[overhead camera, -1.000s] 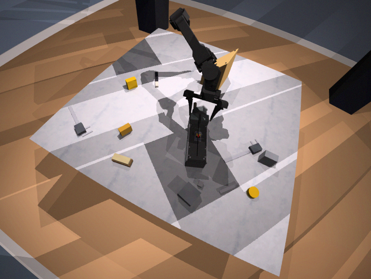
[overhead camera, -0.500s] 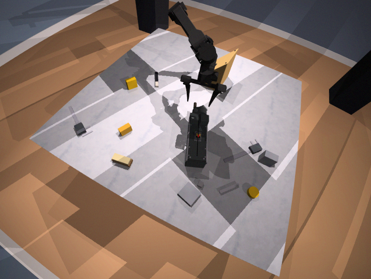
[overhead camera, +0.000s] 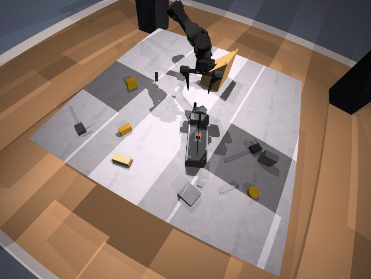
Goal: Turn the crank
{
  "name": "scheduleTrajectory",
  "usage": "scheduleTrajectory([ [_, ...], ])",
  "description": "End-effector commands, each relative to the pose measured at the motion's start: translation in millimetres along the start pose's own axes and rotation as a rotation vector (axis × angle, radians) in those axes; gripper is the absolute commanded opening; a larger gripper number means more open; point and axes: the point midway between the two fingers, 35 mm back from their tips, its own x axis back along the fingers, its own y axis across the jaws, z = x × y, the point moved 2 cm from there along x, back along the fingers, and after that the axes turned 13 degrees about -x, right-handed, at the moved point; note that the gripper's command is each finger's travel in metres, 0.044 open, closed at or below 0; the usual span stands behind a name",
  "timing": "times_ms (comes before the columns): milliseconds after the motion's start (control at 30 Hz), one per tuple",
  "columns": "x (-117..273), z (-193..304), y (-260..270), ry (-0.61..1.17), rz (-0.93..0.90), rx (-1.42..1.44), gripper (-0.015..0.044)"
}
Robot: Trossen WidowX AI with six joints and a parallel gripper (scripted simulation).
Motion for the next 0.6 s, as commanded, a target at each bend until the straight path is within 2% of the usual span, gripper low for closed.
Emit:
scheduleTrajectory([
  [0,6,9,0,-0.002,-0.020,0.013,0.0440],
  [567,-49,56,-10,0.000,-0.021,0.013,0.0440],
])
